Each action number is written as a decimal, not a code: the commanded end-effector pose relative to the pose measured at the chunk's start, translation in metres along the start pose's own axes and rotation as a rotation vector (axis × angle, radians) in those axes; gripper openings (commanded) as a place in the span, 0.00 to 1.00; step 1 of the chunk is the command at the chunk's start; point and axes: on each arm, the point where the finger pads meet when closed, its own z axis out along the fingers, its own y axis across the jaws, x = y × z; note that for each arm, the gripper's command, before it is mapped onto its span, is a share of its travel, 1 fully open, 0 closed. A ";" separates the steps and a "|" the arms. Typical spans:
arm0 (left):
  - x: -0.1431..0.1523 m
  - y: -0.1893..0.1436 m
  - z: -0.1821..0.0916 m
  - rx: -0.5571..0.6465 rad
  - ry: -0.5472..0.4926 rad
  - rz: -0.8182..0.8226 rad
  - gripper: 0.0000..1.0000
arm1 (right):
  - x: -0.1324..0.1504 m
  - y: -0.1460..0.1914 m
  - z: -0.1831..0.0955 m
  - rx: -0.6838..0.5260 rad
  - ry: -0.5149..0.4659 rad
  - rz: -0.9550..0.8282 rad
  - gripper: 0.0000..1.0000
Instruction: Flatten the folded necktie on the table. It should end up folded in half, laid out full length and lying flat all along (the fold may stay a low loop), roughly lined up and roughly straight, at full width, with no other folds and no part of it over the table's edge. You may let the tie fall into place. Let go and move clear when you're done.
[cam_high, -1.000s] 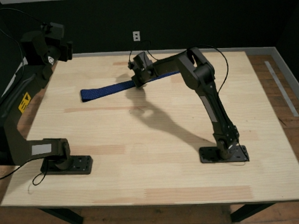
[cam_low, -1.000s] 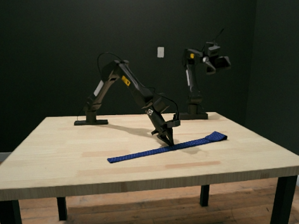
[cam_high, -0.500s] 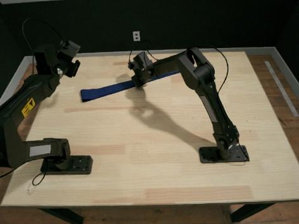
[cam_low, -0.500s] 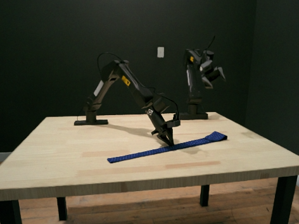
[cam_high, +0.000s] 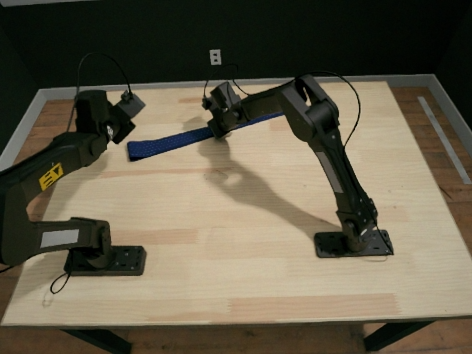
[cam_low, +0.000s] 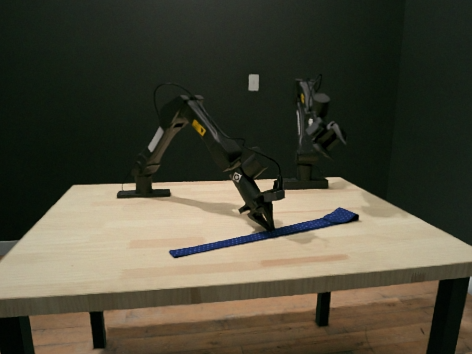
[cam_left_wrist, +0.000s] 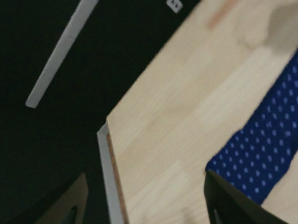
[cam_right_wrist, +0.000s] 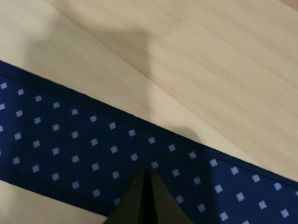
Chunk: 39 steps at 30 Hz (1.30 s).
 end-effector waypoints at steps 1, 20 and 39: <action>0.011 -0.010 0.007 -0.018 0.050 0.090 0.64 | 0.004 0.000 0.002 -0.005 0.008 -0.002 0.04; 0.047 -0.068 0.028 0.018 0.195 0.387 0.53 | 0.004 0.000 0.002 -0.005 0.008 -0.002 0.04; 0.063 -0.093 0.037 0.034 0.259 0.518 0.43 | 0.004 0.000 0.002 -0.005 0.008 -0.002 0.04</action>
